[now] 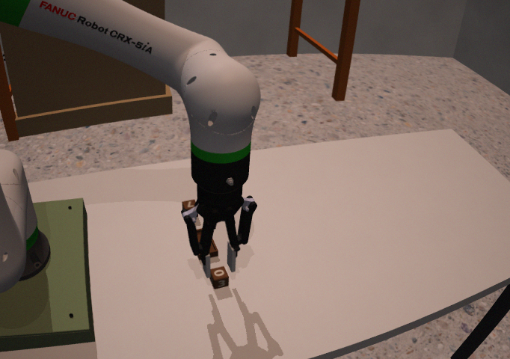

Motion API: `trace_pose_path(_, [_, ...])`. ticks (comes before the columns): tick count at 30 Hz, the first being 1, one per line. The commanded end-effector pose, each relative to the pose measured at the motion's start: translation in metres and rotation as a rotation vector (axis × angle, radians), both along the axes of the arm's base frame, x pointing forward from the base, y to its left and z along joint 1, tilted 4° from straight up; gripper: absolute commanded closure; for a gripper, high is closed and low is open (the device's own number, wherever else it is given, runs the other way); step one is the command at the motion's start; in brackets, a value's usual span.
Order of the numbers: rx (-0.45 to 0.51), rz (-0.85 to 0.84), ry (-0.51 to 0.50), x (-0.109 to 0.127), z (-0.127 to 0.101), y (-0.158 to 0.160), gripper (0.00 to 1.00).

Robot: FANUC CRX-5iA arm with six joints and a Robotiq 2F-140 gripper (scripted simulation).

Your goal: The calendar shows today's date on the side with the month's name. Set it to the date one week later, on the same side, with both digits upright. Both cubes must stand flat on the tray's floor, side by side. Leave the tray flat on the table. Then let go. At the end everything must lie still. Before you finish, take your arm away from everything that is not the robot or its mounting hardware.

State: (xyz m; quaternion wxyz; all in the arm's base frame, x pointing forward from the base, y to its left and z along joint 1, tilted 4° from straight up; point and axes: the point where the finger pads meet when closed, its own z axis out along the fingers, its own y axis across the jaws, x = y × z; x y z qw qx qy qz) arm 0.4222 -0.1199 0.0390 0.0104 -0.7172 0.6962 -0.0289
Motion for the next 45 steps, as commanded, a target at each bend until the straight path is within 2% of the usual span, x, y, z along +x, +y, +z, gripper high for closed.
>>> trace_pose_path(1, [0.000,0.000,0.000,0.000,0.000,0.000,0.71])
trace_pose_path(20, [0.000,0.000,0.000,0.000,-0.002,0.000,0.71])
trace_pose_path(34, [0.000,0.000,0.000,0.002,-0.024,-0.001,0.71])
trace_pose_path(45, [0.000,0.000,0.000,0.002,-0.030,-0.001,0.71])
